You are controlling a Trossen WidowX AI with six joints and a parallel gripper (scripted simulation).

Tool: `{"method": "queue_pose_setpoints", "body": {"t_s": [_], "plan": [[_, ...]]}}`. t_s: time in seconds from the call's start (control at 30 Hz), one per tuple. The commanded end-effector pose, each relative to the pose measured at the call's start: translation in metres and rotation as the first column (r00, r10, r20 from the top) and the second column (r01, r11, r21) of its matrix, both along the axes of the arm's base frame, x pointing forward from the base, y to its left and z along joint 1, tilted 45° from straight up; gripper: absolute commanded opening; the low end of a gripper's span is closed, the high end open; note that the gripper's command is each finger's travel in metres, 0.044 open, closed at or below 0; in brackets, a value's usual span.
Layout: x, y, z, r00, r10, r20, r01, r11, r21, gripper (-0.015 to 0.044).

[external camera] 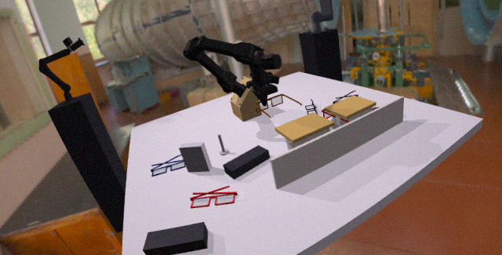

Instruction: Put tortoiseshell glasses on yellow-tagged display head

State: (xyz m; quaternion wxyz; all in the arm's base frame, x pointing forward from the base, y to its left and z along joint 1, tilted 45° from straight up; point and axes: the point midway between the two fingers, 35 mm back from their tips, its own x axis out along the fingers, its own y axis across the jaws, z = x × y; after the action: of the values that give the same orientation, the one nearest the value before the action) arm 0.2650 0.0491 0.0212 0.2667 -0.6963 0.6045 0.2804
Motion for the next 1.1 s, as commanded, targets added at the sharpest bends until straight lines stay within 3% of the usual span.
{"method": "queue_pose_setpoints", "body": {"t_s": [0.0,0.23,1.07], "plan": [[0.000,-0.002,-0.003,1.000,0.020,0.023,-0.020,1.000,-0.007,0.0000],[0.001,-0.006,-0.011,0.994,0.073,0.076,-0.073,0.997,-0.009,0.0000],[0.003,-0.025,-0.028,0.999,0.034,0.037,-0.034,0.999,-0.005,0.0000]]}}
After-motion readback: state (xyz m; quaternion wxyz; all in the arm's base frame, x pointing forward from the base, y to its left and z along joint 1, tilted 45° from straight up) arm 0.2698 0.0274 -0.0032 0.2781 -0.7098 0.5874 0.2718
